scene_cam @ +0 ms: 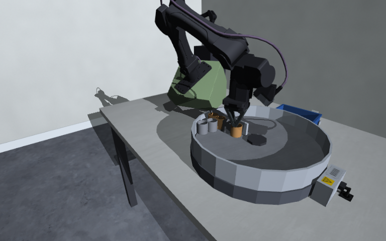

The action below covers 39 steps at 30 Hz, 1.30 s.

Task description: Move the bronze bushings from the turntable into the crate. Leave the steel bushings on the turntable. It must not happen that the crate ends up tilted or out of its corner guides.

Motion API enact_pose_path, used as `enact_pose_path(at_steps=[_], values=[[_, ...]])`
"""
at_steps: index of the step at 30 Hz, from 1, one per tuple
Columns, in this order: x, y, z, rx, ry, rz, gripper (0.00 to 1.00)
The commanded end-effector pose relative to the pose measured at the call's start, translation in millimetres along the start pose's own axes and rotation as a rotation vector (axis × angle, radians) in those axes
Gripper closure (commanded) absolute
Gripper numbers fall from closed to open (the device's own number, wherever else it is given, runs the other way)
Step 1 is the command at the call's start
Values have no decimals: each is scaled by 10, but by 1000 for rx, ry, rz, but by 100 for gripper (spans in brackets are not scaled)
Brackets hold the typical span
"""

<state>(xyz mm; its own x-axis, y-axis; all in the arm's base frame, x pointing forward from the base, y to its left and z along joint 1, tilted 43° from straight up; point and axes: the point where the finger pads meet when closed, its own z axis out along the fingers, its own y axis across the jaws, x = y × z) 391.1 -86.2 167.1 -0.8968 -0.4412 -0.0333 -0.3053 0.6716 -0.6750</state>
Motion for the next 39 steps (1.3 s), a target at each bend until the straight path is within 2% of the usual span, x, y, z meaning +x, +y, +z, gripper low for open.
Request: enact_pose_path(at_steps=[1, 27, 30, 39], values=[[-94, -40, -151, 16, -62, 21, 85], [-94, -40, -151, 16, -63, 21, 85], [-153, -130, -217, 28, -82, 39, 85], [-119, -134, -246, 19, -64, 26, 85]])
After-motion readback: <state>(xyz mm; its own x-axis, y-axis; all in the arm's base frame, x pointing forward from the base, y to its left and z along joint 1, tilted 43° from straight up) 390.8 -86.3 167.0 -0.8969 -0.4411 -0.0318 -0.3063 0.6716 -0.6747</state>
